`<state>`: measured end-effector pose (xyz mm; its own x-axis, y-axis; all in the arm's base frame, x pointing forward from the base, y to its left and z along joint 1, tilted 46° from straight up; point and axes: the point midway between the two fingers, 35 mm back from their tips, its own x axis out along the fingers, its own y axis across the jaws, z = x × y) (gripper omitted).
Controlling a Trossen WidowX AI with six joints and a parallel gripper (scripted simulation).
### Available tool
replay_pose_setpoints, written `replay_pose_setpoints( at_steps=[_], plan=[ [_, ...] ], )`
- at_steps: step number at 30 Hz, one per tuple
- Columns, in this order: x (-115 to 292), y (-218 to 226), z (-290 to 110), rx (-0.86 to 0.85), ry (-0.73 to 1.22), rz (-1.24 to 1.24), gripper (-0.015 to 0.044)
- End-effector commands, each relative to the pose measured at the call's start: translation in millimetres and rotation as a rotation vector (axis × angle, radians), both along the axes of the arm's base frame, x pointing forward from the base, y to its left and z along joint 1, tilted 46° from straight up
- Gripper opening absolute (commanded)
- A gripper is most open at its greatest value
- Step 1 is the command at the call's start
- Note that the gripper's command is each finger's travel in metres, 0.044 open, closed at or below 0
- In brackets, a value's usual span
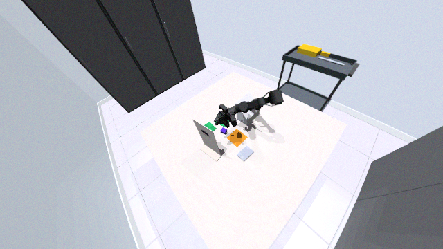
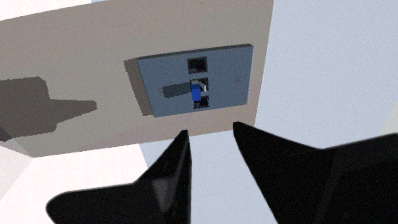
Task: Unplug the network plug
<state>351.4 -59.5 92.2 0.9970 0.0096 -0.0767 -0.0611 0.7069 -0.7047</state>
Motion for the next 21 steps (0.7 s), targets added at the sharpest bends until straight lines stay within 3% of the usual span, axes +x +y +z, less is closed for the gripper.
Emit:
replay_pose_setpoints(
  at_steps=[1, 21],
  plan=[
    [7.8, 1.5, -2.1, 0.006, 0.003, -0.007, 0.0156],
    [36.6, 5.5, 0.8, 0.006, 0.002, -0.007, 0.0156]
  ],
)
